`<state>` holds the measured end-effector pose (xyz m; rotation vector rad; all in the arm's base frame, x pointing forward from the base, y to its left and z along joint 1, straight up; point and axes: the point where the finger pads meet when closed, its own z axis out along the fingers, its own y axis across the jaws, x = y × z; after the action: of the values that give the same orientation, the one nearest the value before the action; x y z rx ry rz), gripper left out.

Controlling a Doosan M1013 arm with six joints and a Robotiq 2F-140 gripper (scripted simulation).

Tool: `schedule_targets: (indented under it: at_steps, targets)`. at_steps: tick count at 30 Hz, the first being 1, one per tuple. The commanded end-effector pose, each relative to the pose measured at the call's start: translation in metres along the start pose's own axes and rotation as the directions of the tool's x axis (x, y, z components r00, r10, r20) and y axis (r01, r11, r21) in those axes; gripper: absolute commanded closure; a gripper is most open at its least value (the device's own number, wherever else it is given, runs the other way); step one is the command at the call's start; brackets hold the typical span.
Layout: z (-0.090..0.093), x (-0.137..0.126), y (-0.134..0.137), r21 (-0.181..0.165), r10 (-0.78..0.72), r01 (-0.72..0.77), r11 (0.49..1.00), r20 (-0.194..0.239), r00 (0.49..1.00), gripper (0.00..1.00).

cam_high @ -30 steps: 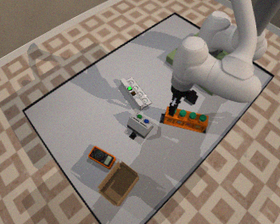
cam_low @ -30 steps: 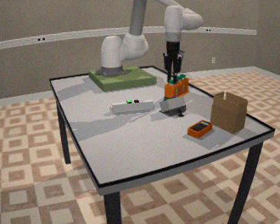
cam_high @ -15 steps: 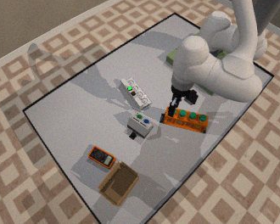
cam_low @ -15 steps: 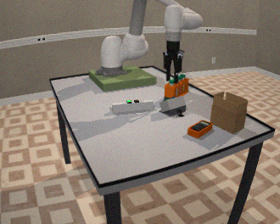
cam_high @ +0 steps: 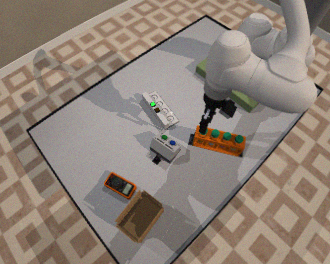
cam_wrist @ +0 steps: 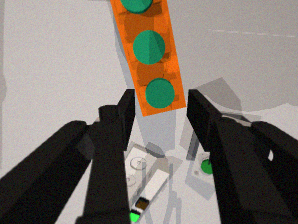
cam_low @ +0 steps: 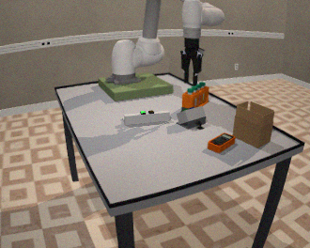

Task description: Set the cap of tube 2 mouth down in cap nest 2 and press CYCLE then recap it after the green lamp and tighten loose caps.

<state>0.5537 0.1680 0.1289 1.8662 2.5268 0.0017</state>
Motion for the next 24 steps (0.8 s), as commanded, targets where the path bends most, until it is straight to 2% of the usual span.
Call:
schedule_targets:
  at_steps: [1,2,3,8,12,24]
  targets:
    - [-0.006,0.000,0.000,-0.001,0.000,0.000,1.000,0.000,1.000,0.59]
    - [-0.006,-0.007,0.005,-0.001,0.083,-0.083,0.997,0.000,0.997,0.90]
    - [-0.006,-0.014,0.009,-0.001,0.134,-0.134,0.991,-0.001,0.991,0.90]
    - [-0.006,-0.050,0.031,-0.001,0.134,-0.134,0.991,0.000,0.991,0.90]
    - [-0.006,-0.054,0.034,-0.001,0.134,-0.134,0.991,0.000,0.991,0.90]
    - [0.040,-0.129,0.080,-0.001,0.134,-0.134,0.991,0.000,0.991,0.90]
